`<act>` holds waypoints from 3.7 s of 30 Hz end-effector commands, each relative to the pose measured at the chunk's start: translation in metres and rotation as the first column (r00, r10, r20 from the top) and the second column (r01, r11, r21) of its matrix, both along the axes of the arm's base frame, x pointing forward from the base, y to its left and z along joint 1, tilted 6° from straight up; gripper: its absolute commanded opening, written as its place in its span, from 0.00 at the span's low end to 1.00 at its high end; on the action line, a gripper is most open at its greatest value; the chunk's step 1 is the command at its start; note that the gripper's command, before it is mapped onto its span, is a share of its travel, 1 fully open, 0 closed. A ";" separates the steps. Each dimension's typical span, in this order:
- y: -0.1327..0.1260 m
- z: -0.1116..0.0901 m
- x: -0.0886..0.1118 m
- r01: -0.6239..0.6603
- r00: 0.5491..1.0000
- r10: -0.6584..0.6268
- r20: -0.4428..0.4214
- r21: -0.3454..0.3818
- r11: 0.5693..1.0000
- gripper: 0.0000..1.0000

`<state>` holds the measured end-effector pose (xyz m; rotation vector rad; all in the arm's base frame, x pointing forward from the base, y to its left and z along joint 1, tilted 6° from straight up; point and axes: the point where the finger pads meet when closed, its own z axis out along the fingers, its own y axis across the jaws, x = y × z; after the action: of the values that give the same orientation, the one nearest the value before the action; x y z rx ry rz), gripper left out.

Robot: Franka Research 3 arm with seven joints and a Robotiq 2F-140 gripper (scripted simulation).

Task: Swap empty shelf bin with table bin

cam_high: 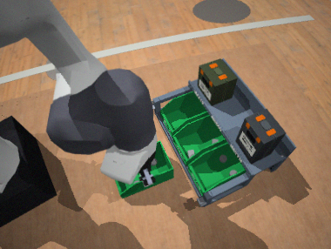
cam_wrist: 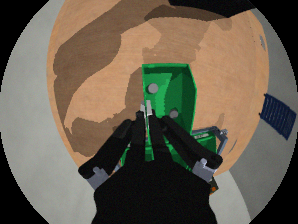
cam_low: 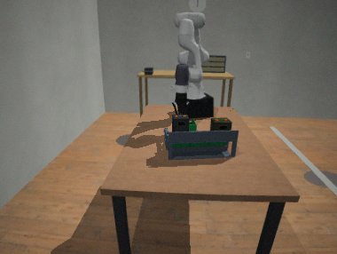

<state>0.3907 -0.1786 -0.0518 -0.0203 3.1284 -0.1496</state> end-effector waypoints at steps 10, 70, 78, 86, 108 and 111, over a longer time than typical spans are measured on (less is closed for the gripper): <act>-0.001 0.000 0.003 -0.012 1.000 0.012 0.007 -0.003 1.000 0.00; -0.002 -0.006 0.004 -0.012 1.000 0.012 0.007 -0.003 1.000 0.15; -0.002 -0.005 0.004 -0.012 1.000 0.012 0.007 -0.003 1.000 0.15; -0.002 -0.002 0.004 -0.012 1.000 0.012 0.007 -0.003 1.000 0.15; 0.000 0.020 0.004 -0.012 1.000 0.012 0.007 -0.003 1.000 0.15; 0.001 0.025 0.004 -0.012 1.000 0.012 0.007 -0.003 1.000 0.15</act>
<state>0.3980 -0.1793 -0.0296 -0.0460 3.1083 -0.1562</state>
